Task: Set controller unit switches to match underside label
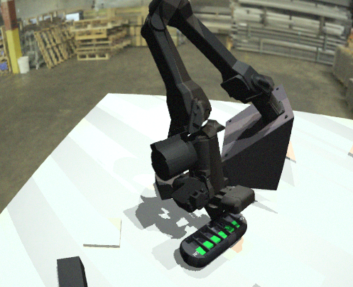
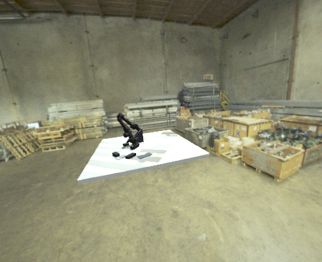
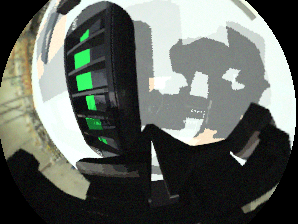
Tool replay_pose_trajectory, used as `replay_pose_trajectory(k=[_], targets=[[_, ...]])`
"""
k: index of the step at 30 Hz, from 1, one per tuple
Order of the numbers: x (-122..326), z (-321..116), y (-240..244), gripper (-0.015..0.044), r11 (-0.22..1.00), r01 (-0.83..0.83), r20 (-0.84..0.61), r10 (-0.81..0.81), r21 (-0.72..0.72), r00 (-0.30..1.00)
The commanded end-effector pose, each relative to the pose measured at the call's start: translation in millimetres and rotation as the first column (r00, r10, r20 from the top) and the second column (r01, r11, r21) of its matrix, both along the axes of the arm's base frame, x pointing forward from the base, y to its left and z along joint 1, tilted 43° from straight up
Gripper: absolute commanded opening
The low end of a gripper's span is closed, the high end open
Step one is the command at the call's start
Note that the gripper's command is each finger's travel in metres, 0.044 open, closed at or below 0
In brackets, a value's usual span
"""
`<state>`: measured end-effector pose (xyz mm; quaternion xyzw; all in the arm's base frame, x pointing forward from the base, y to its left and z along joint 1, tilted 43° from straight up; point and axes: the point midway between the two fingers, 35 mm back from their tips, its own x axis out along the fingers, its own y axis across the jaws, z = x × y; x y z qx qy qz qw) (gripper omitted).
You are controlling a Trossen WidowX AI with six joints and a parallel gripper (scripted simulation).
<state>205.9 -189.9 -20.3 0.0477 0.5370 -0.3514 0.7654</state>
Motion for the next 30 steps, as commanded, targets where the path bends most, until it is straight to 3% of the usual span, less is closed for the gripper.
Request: replay_pose_trajectory(k=[1, 30], targets=[[0.8, -1.1, 0.5, 0.0, 1.0, 0.006, 0.0, -0.006, -0.002, 1.0], [17.6, -12.4, 12.4, 0.0, 1.0, 0.006, 0.001, -0.006, -0.001, 1.0]])
